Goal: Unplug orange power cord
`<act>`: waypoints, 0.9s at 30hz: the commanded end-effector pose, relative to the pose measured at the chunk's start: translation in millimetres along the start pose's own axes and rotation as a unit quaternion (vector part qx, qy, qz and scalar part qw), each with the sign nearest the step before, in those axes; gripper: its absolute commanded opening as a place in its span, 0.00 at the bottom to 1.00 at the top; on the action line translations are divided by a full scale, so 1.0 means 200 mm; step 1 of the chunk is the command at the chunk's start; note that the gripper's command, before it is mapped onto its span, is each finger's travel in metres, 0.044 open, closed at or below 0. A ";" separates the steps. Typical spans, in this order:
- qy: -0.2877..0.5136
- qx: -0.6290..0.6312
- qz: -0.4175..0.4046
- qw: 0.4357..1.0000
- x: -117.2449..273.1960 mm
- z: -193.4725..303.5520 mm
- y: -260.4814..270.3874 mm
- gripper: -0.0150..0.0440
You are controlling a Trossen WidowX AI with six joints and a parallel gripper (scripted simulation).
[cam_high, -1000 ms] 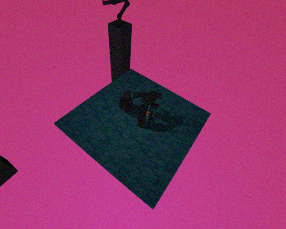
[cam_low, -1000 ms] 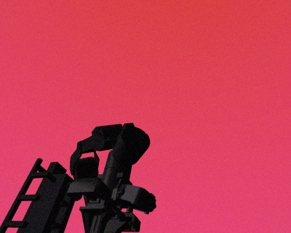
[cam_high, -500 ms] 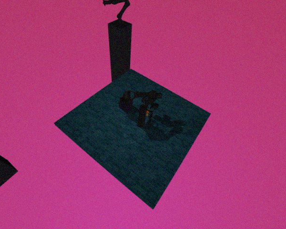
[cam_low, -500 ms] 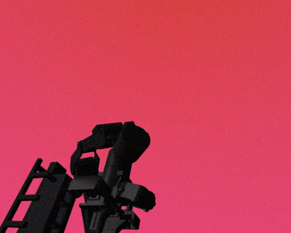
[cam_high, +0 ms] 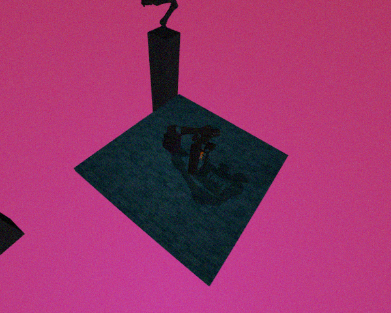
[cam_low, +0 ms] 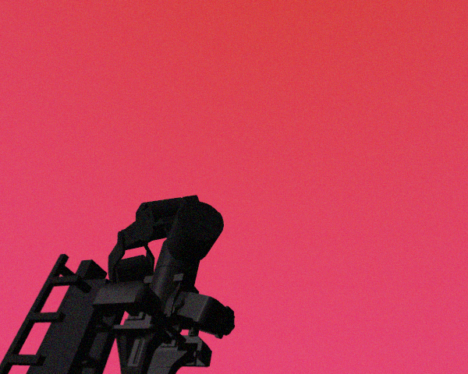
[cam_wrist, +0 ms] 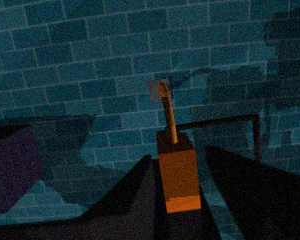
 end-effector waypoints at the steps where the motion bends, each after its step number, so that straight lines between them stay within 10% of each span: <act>1: 0.002 0.001 0.000 1.000 0.00 0.05 0.00 0.53; 27: 0.000 -0.001 0.000 1.000 -0.05 0.09 0.00 0.48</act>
Point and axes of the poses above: the point midway between the two fingers, 35 mm back from their tips, its own x axis back along the fingers, its own y axis across the jaws, z = x × y, the point moved 8 cm from there along x, back along the fingers, and after that the axes turned 6 degrees about -x, right-handed, at the moved point
